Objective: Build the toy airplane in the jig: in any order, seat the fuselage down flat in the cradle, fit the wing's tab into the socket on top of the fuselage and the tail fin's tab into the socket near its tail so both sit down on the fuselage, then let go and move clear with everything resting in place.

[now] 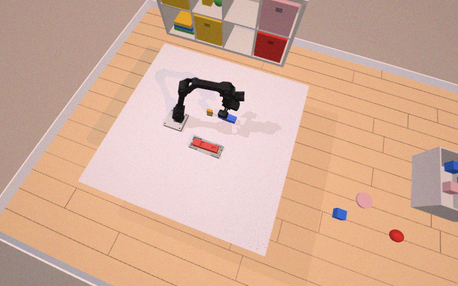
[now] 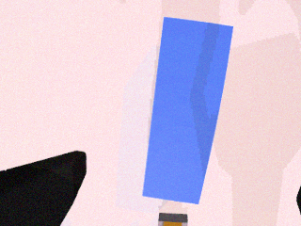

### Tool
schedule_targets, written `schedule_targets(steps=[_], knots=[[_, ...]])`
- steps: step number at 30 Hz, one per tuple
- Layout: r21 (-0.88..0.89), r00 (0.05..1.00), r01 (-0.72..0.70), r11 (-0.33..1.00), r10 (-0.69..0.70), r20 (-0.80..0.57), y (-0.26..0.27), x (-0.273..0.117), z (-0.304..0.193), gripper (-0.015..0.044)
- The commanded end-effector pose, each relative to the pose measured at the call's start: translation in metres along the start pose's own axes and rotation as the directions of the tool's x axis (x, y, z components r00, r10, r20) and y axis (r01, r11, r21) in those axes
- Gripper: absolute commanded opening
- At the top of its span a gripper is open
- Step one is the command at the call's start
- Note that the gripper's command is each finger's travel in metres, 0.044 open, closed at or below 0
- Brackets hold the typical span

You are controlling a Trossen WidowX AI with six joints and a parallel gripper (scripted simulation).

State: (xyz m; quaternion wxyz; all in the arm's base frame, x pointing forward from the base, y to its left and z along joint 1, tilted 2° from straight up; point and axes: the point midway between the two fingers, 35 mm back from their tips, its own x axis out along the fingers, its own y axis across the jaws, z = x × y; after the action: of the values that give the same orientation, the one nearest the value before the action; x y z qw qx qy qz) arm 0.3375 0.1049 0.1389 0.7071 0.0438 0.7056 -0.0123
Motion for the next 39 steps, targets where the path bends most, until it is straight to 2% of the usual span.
schedule_targets(steps=[1, 4, 39], knots=[[0.019, 1.000, -0.002, 1.000, 0.002, 0.004, 0.004, 0.014, 0.002, 0.0440], [0.019, 1.000, -0.002, 1.000, 0.002, 0.003, 0.004, 0.039, 0.001, 0.0440], [0.019, 1.000, -0.002, 1.000, 0.002, 0.003, 0.004, 0.093, 0.001, 0.0440]])
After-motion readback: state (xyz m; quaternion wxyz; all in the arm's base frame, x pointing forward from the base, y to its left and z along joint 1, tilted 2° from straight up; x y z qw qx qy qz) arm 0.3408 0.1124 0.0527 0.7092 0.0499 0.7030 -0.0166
